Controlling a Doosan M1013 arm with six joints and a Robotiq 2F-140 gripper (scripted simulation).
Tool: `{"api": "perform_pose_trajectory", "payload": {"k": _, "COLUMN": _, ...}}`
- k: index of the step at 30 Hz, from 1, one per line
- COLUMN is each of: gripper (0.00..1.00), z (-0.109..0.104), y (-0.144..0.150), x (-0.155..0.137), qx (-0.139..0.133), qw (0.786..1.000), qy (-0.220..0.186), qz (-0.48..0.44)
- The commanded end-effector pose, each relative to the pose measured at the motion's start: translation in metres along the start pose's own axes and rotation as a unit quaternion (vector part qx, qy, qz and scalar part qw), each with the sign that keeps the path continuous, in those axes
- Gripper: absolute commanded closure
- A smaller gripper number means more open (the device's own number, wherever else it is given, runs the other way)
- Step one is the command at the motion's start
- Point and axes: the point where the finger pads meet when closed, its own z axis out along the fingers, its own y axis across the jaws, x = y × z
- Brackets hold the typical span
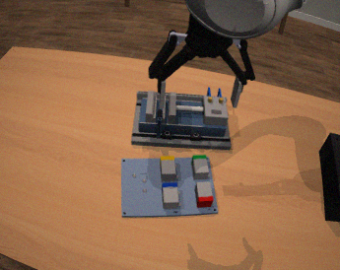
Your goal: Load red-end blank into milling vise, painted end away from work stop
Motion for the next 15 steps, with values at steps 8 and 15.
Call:
{"api": "perform_pose_trajectory", "payload": {"k": 8, "gripper": 0.0, "z": 0.0022, "y": 0.0002, "x": -0.0012, "qx": 0.0, "qw": 0.997, "qy": 0.0, "qz": -0.074}}
{"api": "perform_pose_trajectory", "payload": {"k": 15, "gripper": 0.0, "z": 0.0034, "y": 0.0003, "x": -0.0018, "qx": 0.0, "qw": 0.994, "qy": 0.0, "qz": -0.112}}
